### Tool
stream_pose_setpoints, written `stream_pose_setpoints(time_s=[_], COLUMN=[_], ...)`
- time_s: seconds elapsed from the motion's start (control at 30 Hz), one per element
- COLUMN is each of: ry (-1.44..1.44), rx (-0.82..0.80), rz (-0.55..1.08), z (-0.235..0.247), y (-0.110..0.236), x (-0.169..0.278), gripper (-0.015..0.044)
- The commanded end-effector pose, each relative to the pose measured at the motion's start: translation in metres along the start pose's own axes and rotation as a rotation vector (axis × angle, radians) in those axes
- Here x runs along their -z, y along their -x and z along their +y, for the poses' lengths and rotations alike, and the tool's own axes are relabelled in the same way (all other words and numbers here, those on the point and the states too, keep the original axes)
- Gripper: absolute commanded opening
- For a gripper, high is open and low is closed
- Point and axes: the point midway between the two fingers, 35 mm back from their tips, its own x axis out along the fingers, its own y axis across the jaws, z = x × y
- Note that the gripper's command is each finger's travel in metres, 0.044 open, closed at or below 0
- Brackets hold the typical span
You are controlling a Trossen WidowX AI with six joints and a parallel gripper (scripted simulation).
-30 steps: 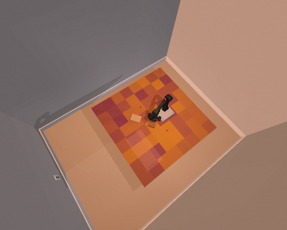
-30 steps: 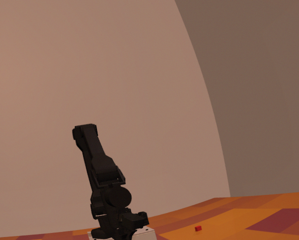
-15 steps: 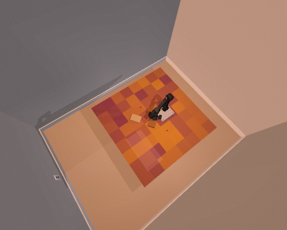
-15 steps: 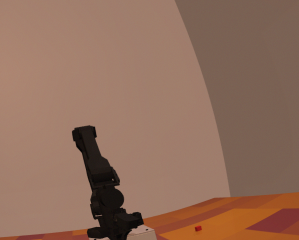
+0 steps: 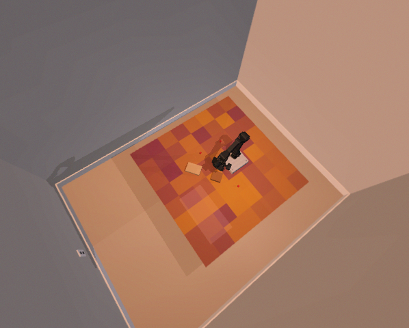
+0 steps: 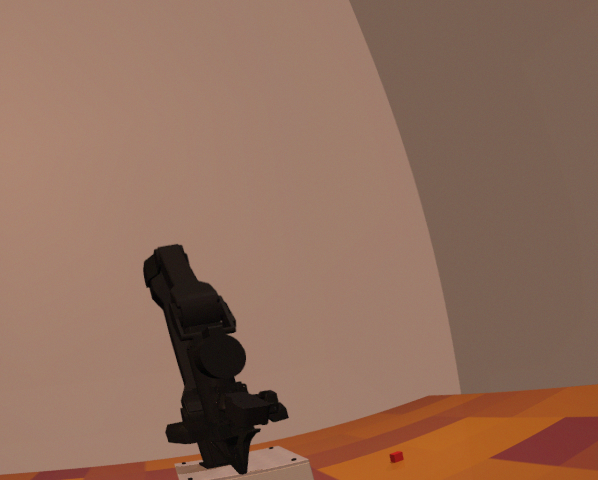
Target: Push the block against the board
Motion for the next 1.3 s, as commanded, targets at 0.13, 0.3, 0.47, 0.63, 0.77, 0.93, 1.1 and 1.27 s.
stream_pose_setpoints(time_s=[0.13, 0.3, 0.47, 0.63, 0.77, 0.93, 1.1, 1.27], ry=[-0.247, -0.421, -0.595, -0.769, -0.909, -1.083, -1.257, -1.425], rx=[0.003, 0.001, -0.001, -0.003, -0.004, -0.007, -0.009, -0.011], rz=[-0.006, -0.007, -0.008, -0.009, -0.009, -0.009, -0.008, -0.007], z=[0.009, 0.017, 0.027, 0.037, 0.045, 0.057, 0.069, 0.082], y=[0.003, 0.004, 0.004, 0.004, 0.004, 0.004, 0.003, 0.003], x=[-0.018, -0.029, -0.04, -0.051, -0.059, -0.068, -0.077, -0.085], gripper=[0.0, 0.0, 0.0, 0.0, 0.0, 0.0, 0.0, 0.0])
